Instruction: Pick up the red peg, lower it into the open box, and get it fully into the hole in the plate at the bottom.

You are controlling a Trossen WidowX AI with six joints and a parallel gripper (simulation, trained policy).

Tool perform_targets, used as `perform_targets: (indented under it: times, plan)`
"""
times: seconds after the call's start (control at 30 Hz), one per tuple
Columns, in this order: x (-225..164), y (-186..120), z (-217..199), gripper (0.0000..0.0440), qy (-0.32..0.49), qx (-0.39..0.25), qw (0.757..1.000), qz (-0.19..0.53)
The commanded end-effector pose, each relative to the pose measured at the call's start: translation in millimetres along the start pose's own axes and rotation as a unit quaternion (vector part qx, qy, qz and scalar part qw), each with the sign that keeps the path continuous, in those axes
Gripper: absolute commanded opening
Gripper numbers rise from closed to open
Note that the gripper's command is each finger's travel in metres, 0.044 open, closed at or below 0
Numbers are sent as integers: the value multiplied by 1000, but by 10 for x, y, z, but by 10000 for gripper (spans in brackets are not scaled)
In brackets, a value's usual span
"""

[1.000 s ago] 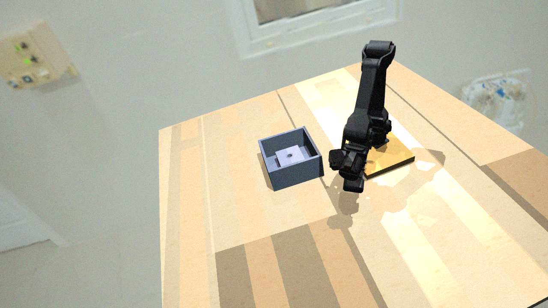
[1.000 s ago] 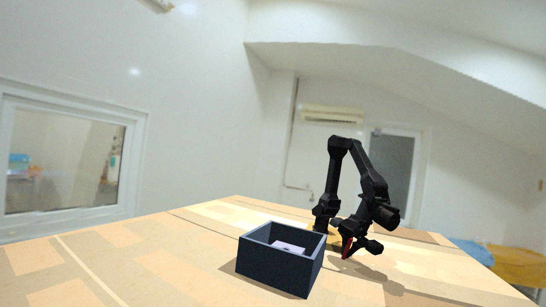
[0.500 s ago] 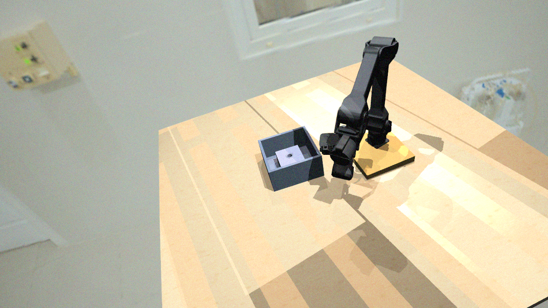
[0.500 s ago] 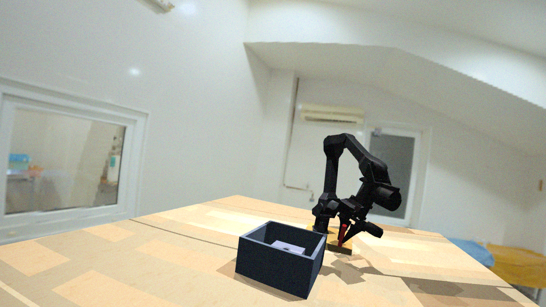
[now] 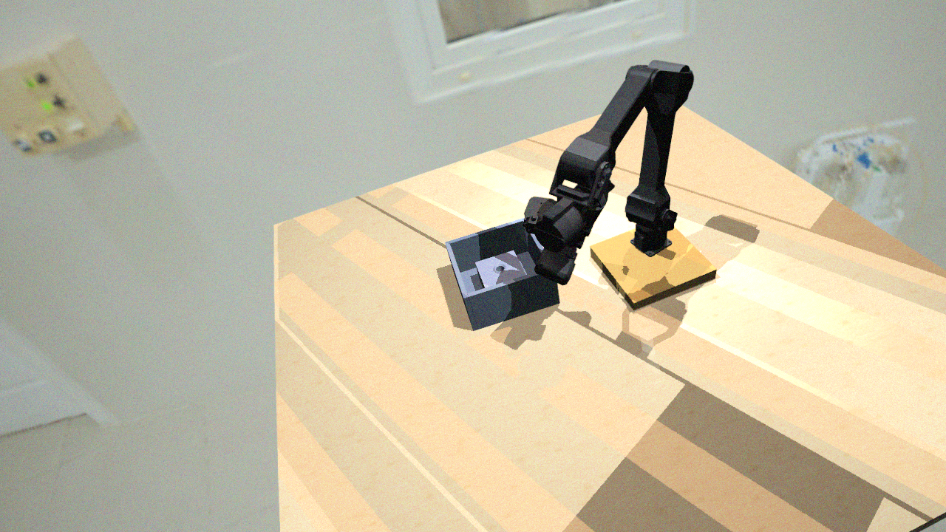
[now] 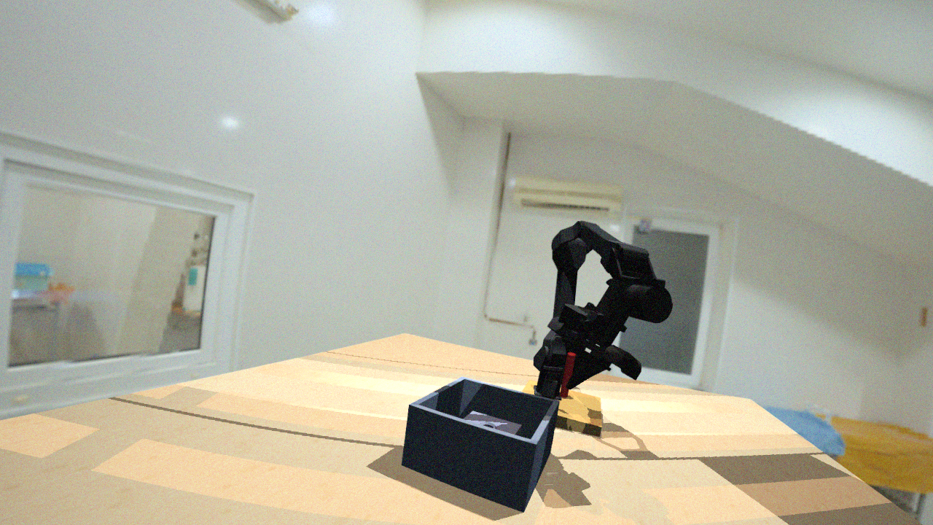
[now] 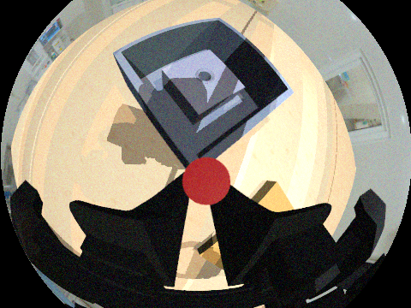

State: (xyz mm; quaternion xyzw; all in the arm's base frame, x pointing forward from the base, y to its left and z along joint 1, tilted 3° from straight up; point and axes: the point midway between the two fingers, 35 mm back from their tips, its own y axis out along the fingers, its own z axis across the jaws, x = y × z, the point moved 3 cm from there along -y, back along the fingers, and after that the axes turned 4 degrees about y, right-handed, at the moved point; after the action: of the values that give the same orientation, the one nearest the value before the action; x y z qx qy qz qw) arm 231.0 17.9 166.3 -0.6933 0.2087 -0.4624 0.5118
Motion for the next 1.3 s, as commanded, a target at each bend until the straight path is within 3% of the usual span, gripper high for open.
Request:
perform_targets:
  times: [0.0, 0.6, 1.27]
  plan:
    - [166, -7, -1, 0, 21, 3, 1000, -12]
    - [842, 407, -28, 0, 65, -14, 997, -29]
    - [1126, 1007, 7, 6, -6, 2, 1000, 16]
